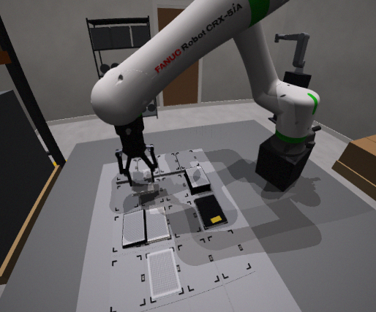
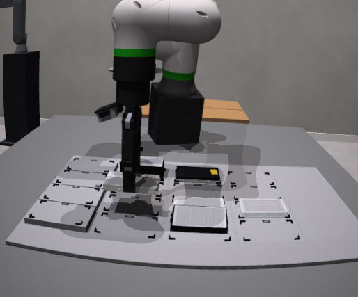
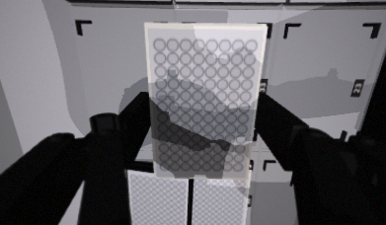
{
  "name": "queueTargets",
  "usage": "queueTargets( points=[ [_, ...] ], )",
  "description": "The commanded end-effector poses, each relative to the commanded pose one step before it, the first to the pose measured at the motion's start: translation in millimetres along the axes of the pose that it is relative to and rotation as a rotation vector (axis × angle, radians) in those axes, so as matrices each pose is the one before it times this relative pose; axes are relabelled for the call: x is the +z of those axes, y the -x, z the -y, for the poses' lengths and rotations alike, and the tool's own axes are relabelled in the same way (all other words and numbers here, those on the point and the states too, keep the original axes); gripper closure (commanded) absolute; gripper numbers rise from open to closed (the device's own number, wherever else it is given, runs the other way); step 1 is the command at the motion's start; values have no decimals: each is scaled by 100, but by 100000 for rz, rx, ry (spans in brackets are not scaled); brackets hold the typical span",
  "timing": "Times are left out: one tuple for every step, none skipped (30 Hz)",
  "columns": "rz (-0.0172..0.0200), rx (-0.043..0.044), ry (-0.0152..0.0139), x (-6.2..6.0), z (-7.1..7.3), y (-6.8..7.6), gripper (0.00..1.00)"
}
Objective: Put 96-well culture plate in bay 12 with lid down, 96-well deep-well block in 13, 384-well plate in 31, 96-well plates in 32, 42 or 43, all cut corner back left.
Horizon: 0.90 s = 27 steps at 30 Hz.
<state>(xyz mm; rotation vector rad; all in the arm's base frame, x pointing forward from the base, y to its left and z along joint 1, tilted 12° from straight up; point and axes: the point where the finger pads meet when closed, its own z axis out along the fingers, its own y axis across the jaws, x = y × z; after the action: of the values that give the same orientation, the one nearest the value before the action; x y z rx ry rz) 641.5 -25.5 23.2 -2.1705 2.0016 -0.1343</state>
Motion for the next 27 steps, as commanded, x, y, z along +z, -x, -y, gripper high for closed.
queueTargets(
  points=[
    [-7,-22,-94,-88,1333,-56,90],
    [0,0,-1,0,267,-8,90],
    [0,0,-1,0,267,-8,90],
    [0,0,-1,0,267,-8,90],
    [0,0,-1,0,267,-8,90],
    [0,0,0,0,0,0,90],
    [0,0,0,0,0,0,90],
    [0,0,0,-1,268,-8,90],
    [0,0,-1,0,266,-8,90],
    [0,0,-1,0,266,-8,90],
    [0,0,-1,0,266,-8,90],
    [0,0,-1,0,266,-8,90],
    [0,0,-1,0,266,-8,90],
    [0,0,-1,0,266,-8,90],
    [0,0,-1,0,266,-8,90],
    [0,0,-1,0,267,-8,90],
    [0,0,-1,0,267,-8,90],
    [0,0,-1,0,267,-8,90],
    [0,0,-1,0,267,-8,90],
    [0,0,-1,0,267,-8,90],
    [0,0,-1,0,267,-8,90],
    [0,0,-1,0,267,-8,90],
    [0,0,0,0,0,0,90],
    [0,0,0,0,0,0,90],
    [0,0,0,-1,269,-8,90],
    [0,0,-1,0,266,-8,90],
    [0,0,-1,0,266,-8,90]
  ],
)
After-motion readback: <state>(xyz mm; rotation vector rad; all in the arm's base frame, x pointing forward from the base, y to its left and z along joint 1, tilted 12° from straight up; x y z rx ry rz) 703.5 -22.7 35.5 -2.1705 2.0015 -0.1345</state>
